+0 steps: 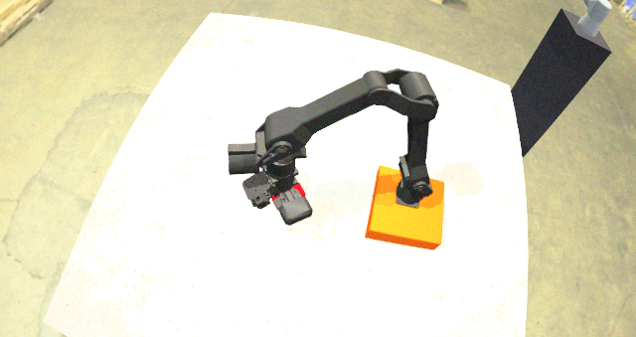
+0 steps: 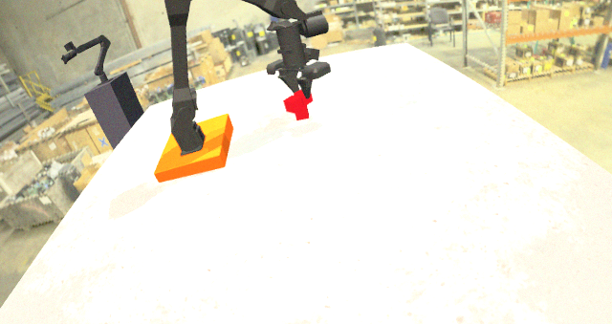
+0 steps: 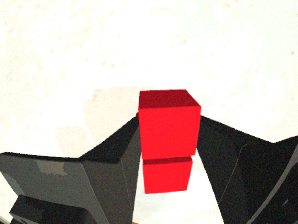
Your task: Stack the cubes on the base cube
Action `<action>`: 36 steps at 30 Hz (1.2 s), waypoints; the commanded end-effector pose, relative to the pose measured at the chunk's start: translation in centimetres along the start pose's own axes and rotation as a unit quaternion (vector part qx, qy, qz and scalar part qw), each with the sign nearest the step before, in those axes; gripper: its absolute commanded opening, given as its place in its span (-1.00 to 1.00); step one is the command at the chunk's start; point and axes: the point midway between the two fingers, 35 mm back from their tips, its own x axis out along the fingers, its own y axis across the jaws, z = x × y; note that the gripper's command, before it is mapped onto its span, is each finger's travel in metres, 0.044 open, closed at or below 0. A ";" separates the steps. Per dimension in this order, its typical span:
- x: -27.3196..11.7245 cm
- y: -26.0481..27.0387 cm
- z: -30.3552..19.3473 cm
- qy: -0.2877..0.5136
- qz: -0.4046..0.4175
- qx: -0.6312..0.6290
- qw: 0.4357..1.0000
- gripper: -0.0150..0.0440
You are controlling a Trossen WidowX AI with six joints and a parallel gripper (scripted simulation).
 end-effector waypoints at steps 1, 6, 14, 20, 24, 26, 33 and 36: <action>0.0 0.0 0.0 -0.001 0.000 -0.002 1.000 0.04; 0.0 0.0 0.0 -0.001 0.000 -0.002 1.000 0.20; -1.1 0.0 0.0 0.000 0.000 0.000 1.000 0.20; -1.8 0.0 0.0 0.000 0.000 0.000 1.000 0.20; -2.3 0.0 0.0 0.000 0.000 0.000 1.000 0.20; -2.5 0.0 0.0 0.000 0.000 0.000 1.000 0.20; -3.3 0.0 0.0 0.000 0.000 0.000 1.000 0.20; -3.7 0.0 0.0 0.000 0.000 0.000 1.000 0.20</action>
